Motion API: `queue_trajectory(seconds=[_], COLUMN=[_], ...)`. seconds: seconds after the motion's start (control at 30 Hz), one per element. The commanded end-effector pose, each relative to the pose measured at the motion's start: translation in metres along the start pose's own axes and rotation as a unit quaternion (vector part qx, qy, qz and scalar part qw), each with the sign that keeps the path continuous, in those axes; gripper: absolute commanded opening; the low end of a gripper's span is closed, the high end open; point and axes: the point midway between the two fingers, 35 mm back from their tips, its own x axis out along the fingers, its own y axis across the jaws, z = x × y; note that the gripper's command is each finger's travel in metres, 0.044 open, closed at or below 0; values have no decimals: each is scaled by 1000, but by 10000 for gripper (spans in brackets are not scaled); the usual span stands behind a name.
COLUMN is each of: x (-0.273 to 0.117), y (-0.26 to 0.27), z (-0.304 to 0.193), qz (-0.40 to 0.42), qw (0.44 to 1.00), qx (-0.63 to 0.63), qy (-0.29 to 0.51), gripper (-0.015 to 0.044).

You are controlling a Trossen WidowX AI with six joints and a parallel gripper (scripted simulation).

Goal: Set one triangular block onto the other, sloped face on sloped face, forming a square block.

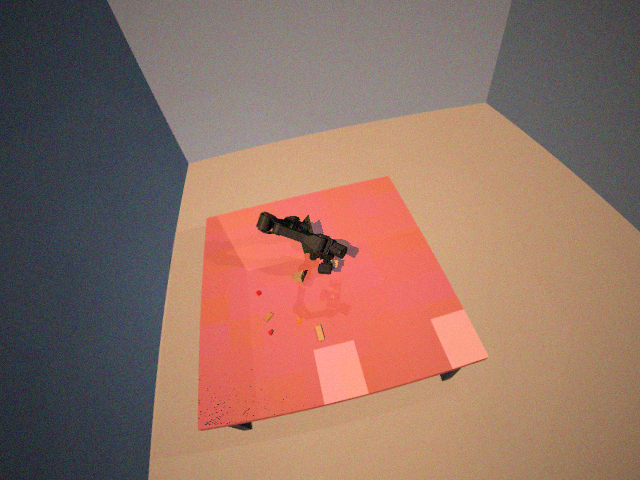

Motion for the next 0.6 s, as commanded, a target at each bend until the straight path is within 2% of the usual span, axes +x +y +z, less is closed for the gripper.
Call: queue_trajectory(seconds=[0.0, 0.23, 0.57], x=[-3, -5, -23], y=[2, 3, 23], z=[-2, 0, 38], qz=[12, 17, 16], qw=[999, 997, 998], qx=[47, 69, 67], qy=[-5, -7, -5], gripper=[0, 0, 0])
